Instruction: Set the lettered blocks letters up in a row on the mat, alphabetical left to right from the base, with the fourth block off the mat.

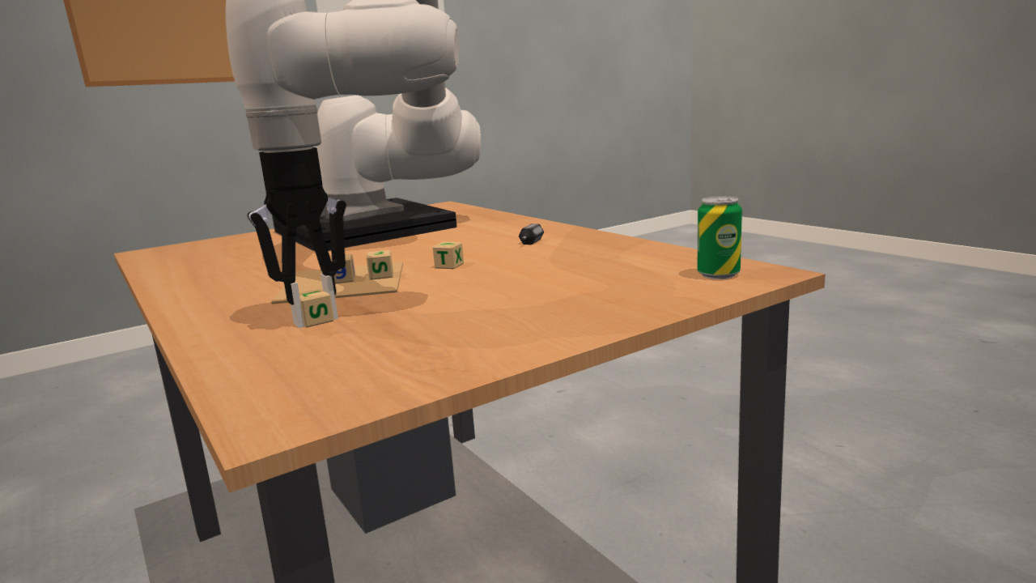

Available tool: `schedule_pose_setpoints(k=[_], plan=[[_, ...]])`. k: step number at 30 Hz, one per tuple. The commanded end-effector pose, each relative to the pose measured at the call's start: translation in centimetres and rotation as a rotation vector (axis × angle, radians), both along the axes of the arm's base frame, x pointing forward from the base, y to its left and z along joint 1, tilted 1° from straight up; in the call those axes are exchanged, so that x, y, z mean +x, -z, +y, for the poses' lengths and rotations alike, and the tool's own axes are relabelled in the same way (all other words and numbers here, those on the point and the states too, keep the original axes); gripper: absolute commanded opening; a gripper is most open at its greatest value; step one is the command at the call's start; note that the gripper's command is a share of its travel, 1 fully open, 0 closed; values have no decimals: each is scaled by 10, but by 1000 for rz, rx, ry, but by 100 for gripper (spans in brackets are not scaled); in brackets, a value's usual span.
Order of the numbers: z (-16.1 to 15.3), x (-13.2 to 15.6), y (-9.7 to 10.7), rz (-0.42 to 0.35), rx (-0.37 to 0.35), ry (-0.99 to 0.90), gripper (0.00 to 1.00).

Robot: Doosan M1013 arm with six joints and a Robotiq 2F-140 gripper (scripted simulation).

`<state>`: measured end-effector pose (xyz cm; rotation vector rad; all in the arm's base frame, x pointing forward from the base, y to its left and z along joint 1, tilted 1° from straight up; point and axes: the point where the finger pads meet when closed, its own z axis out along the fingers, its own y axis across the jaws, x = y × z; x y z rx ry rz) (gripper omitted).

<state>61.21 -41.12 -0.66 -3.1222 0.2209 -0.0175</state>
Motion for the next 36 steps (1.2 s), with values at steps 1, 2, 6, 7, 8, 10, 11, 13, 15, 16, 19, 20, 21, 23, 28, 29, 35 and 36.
schedule_pose_setpoints(k=[1,2,6,7,8,10,11,13,15,16,19,20,21,23,28,29,35,36], plan=[[0,0,-1,-1,0,0,31],[0,0,-1,-1,0,0,31],[0,0,-1,-1,0,0,31],[0,0,-1,-1,0,0,31],[0,0,-1,-1,0,0,31],[0,0,-1,-1,0,0,31],[0,0,-1,-1,0,0,31],[0,0,-4,-1,0,0,31],[0,0,-7,-1,0,0,31],[0,0,-7,-1,0,0,31],[0,0,-20,-1,0,0,31],[0,0,-26,-1,0,0,31],[-1,0,-33,-1,0,0,31],[-1,0,-48,-1,0,0,31],[-1,-1,-84,-1,0,0,31],[-1,-1,-89,-1,0,0,31],[-1,-1,-100,-1,0,0,31],[-1,-1,-101,-1,0,0,31]])
